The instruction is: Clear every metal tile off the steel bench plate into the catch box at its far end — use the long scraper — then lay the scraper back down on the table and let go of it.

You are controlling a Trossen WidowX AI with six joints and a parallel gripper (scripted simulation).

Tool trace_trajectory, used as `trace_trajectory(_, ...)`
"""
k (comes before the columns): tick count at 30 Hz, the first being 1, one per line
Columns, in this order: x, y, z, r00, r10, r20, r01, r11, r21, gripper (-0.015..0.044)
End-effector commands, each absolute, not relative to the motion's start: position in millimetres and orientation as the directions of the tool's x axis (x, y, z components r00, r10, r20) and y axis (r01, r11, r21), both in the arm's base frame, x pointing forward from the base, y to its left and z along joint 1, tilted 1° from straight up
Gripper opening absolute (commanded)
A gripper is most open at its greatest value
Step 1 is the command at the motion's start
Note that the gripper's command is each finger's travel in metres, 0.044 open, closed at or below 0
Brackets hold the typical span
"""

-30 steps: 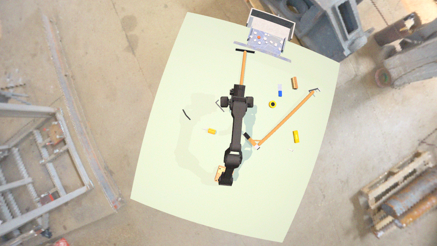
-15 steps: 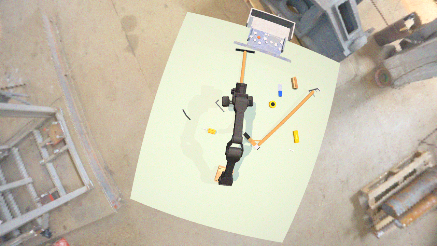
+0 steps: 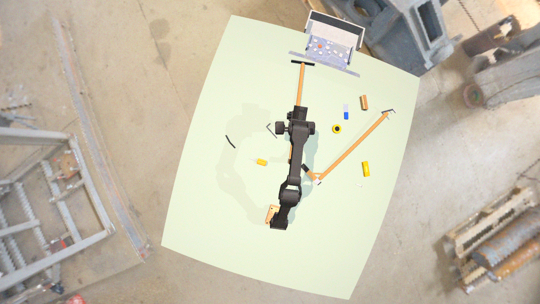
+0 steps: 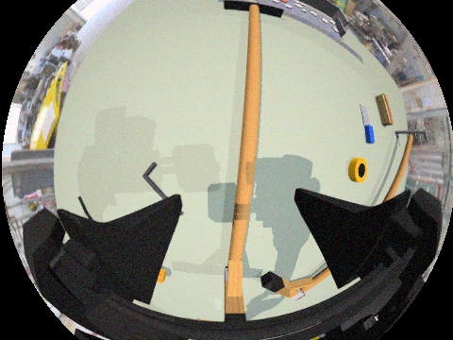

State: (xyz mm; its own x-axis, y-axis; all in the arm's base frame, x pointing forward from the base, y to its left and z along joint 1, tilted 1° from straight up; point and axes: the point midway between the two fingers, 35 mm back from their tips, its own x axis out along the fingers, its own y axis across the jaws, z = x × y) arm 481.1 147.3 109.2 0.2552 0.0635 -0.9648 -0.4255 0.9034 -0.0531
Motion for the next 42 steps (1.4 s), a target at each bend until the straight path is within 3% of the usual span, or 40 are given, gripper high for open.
trace_trajectory(1, 476, 145, 117, 0.267, 0.074, -0.961, -0.421, 0.906, -0.047, 0.0440)
trace_trajectory(42, 399, 109, 183, 0.419, 0.123, -0.900, -0.365, 0.930, -0.043, 0.0440)
